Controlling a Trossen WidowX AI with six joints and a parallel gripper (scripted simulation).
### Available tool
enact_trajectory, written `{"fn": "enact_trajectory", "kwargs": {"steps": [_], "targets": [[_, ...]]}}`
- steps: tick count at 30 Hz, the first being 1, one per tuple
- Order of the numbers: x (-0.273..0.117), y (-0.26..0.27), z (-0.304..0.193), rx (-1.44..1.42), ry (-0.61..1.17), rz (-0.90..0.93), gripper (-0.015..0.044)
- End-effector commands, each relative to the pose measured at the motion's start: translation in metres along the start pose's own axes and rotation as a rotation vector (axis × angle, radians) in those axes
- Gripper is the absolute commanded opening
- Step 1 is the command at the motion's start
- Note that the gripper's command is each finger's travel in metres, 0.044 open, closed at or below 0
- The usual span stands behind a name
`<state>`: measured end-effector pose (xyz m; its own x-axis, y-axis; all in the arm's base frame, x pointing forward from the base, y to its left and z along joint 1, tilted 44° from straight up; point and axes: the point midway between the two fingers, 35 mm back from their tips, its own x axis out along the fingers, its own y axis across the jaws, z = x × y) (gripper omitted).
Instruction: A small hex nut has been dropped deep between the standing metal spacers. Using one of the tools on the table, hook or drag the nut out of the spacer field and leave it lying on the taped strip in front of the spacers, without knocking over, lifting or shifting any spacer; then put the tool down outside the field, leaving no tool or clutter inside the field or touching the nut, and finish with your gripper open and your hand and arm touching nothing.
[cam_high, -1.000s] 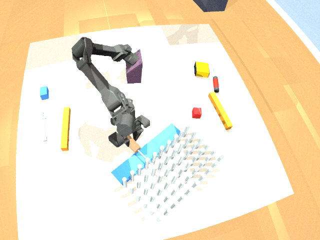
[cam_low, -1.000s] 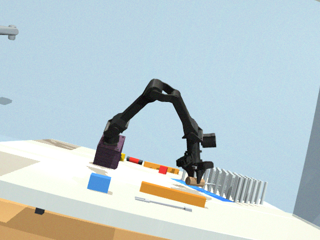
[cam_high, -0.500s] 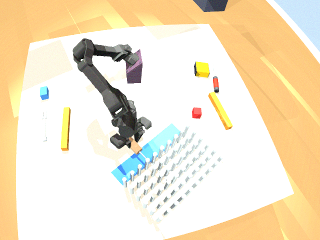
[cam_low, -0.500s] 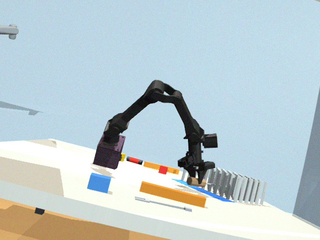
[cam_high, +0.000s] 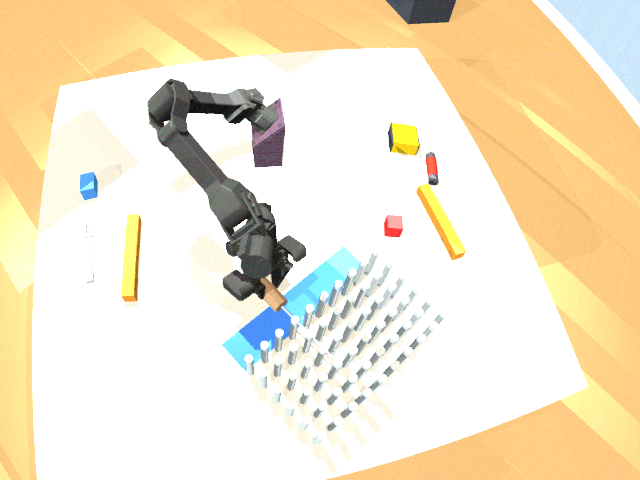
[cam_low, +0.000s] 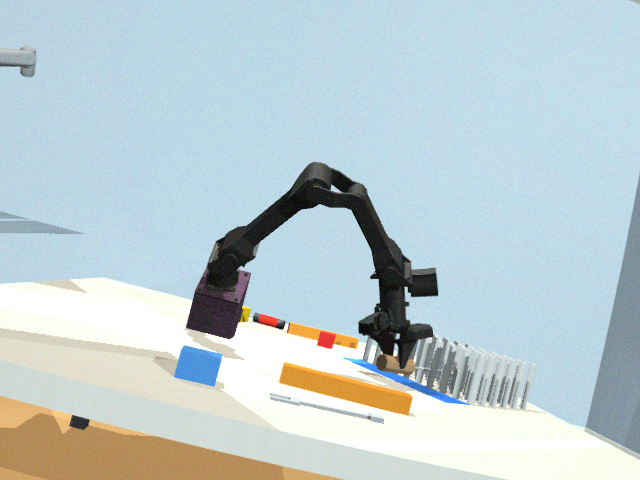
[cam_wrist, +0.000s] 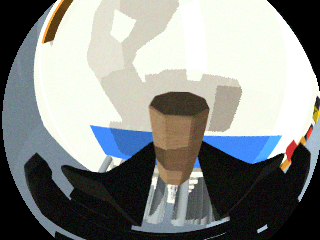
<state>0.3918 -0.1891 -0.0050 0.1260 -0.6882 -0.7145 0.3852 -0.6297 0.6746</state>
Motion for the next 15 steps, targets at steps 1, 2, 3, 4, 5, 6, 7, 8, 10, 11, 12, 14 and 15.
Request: {"fn": "enact_trajectory", "kwargs": {"steps": [1, 2, 3, 4, 5, 6, 7, 8, 10, 11, 12, 14, 15], "targets": [[0.0007, 0.0006, -0.0046, 0.004, 0.002, 0.002, 0.0000], [0.0008, 0.0006, -0.0051, 0.004, 0.002, 0.002, 0.0000], [0.0010, 0.0006, -0.0057, 0.004, 0.002, 0.002, 0.0000], [0.0011, 0.0006, -0.0063, 0.004, 0.002, 0.002, 0.0000], [0.0013, 0.0006, -0.0068, 0.004, 0.002, 0.002, 0.0000], [0.0014, 0.0005, -0.0074, 0.004, 0.002, 0.002, 0.0000], [0.0016, 0.0005, -0.0080, 0.004, 0.002, 0.002, 0.0000], [0.0017, 0.0005, -0.0085, 0.004, 0.002, 0.002, 0.0000], [0.0020, 0.0005, -0.0096, 0.004, 0.002, 0.002, 0.0000], [0.0022, 0.0004, -0.0102, 0.004, 0.002, 0.002, 0.0000], [0.0024, 0.0004, -0.0108, 0.004, 0.002, 0.002, 0.0000], [0.0027, 0.0004, -0.0119, 0.004, 0.002, 0.002, 0.0000], [0.0028, 0.0003, -0.0124, 0.004, 0.002, 0.002, 0.0000]]}}
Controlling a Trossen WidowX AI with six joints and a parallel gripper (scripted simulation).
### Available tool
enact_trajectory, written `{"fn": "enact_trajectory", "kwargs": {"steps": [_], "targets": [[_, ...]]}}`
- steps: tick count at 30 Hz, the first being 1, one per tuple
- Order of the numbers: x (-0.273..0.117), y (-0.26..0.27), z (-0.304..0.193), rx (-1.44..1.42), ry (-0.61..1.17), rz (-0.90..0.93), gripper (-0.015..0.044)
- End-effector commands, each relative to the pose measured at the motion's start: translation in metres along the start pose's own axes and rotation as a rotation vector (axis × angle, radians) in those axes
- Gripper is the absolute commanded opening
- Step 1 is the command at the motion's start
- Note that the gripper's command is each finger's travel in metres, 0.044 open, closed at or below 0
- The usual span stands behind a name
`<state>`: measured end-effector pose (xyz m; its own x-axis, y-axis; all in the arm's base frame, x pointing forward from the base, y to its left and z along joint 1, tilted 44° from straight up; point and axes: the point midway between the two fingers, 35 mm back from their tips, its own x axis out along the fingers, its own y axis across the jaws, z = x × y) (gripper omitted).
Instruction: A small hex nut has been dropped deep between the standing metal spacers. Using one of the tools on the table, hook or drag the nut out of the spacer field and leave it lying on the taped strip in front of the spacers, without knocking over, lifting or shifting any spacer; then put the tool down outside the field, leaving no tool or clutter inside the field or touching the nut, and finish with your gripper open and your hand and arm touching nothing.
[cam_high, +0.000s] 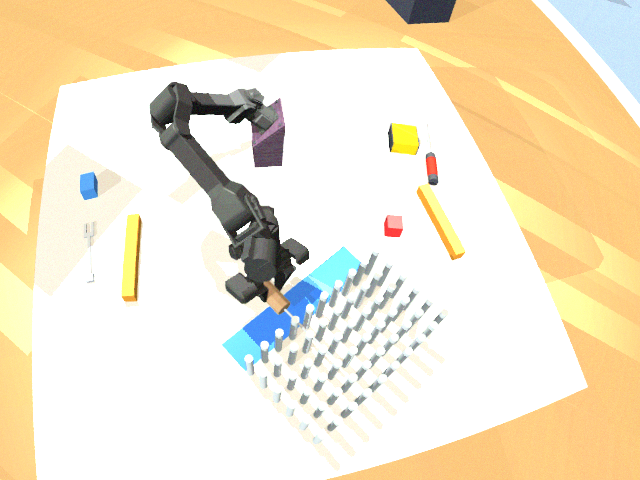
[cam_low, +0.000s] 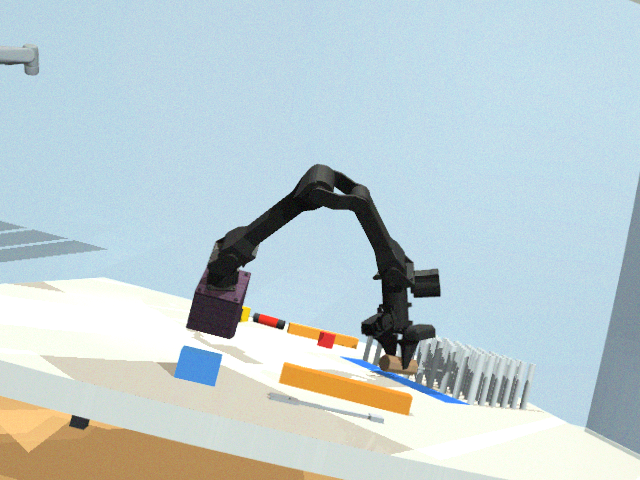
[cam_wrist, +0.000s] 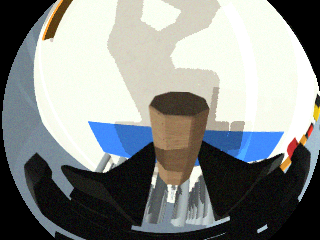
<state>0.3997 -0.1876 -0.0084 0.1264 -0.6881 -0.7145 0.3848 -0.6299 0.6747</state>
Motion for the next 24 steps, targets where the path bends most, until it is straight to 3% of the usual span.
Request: {"fn": "enact_trajectory", "kwargs": {"steps": [1, 24], "targets": [[0.0006, 0.0005, -0.0046, 0.004, 0.002, 0.002, 0.0000], [0.0092, -0.0011, -0.0102, 0.004, 0.002, 0.002, 0.0000]]}}
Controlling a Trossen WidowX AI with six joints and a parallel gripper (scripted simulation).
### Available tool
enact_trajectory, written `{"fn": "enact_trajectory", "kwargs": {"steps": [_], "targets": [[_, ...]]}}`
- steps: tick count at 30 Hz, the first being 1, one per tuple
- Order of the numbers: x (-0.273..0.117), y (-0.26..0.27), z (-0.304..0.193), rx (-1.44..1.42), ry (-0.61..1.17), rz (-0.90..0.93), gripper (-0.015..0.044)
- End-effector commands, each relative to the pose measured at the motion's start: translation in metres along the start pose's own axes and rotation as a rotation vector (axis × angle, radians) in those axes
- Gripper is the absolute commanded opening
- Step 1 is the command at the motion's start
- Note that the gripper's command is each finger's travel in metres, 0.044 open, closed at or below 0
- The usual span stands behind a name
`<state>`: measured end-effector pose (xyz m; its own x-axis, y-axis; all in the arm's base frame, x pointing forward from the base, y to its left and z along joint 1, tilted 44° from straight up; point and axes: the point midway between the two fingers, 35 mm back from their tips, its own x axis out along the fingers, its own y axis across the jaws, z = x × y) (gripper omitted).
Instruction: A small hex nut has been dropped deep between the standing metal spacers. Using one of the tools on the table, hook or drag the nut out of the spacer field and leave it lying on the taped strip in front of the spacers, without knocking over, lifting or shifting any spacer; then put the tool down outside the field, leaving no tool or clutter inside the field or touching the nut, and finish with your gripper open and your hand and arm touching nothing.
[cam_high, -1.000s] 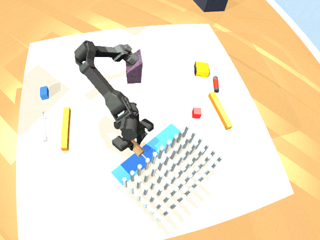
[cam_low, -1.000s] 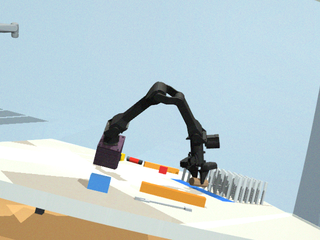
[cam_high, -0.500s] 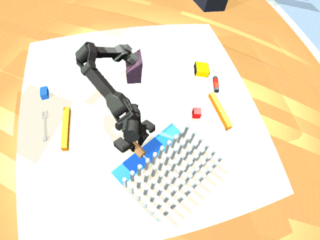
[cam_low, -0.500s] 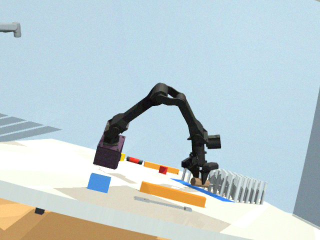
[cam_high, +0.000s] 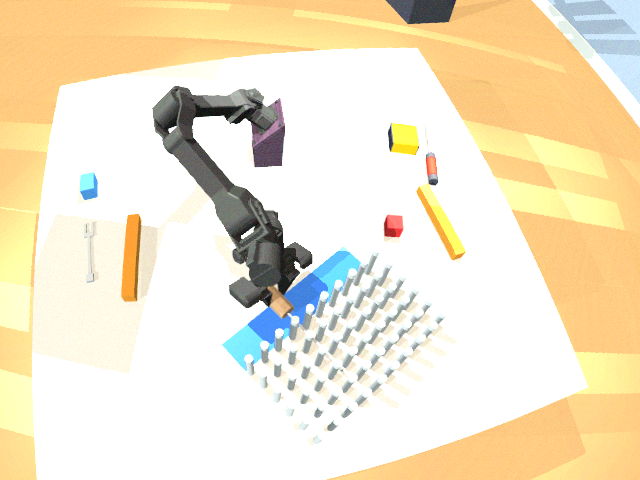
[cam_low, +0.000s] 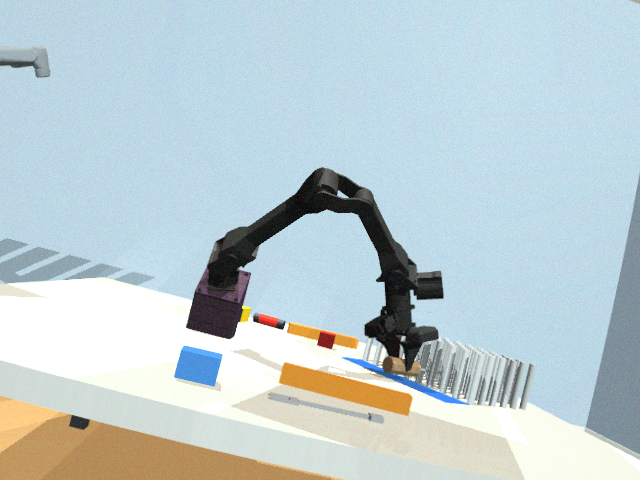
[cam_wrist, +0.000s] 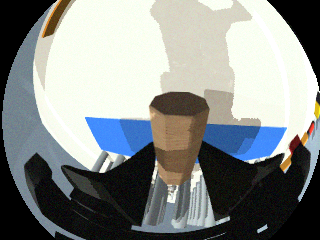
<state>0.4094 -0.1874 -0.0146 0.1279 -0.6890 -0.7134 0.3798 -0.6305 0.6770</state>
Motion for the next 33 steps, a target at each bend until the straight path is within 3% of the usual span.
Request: {"fn": "enact_trajectory", "kwargs": {"steps": [1, 33], "targets": [[0.004, -0.001, 0.000, -0.003, 0.002, 0.000, 0.0000], [0.000, -0.001, 0.014, -0.003, 0.001, 0.000, 0.0000]]}}
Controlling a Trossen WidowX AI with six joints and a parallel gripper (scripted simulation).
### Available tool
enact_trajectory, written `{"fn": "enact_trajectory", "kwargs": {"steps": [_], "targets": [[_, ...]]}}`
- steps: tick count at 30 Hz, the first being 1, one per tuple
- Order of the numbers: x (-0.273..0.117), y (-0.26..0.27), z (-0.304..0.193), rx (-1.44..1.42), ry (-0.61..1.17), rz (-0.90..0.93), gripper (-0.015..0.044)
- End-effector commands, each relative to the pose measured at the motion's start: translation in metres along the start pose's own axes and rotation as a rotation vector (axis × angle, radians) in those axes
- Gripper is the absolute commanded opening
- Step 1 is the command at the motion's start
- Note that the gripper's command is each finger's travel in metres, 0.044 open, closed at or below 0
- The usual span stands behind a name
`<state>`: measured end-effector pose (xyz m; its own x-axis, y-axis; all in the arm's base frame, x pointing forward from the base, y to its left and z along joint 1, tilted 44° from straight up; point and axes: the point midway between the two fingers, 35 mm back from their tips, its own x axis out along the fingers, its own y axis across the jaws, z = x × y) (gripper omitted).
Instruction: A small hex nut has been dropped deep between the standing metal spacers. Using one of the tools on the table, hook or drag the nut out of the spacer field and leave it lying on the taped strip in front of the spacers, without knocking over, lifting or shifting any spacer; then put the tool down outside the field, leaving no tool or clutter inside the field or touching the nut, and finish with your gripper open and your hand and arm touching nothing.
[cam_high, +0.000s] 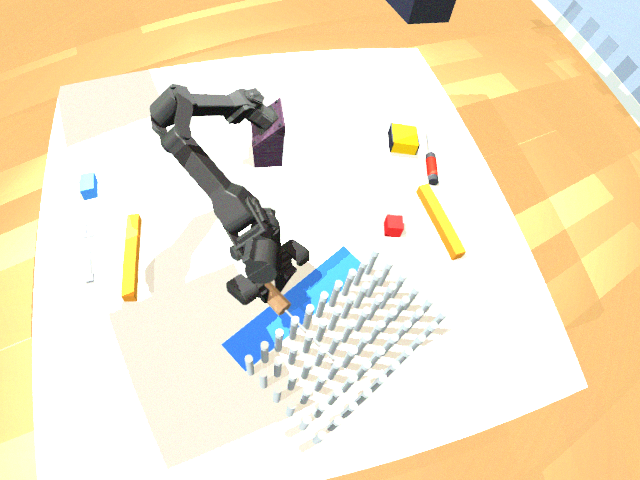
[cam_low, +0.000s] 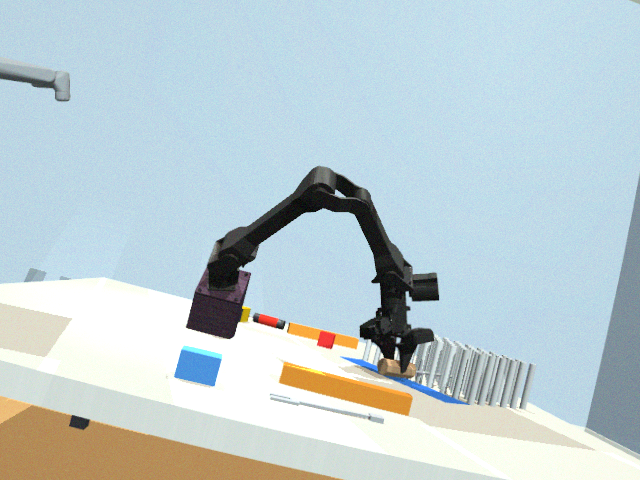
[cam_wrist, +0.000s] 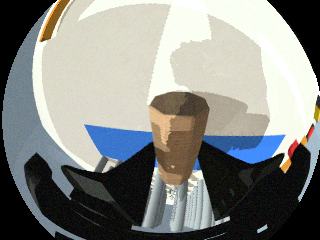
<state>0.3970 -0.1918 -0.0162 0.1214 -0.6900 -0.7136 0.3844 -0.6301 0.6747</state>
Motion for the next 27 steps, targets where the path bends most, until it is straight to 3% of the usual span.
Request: {"fn": "enact_trajectory", "kwargs": {"steps": [1, 27], "targets": [[-0.003, 0.002, 0.002, 0.002, 0.007, 0.002, 0.0000], [-0.010, 0.001, 0.013, 0.002, 0.007, 0.001, 0.0000]]}}
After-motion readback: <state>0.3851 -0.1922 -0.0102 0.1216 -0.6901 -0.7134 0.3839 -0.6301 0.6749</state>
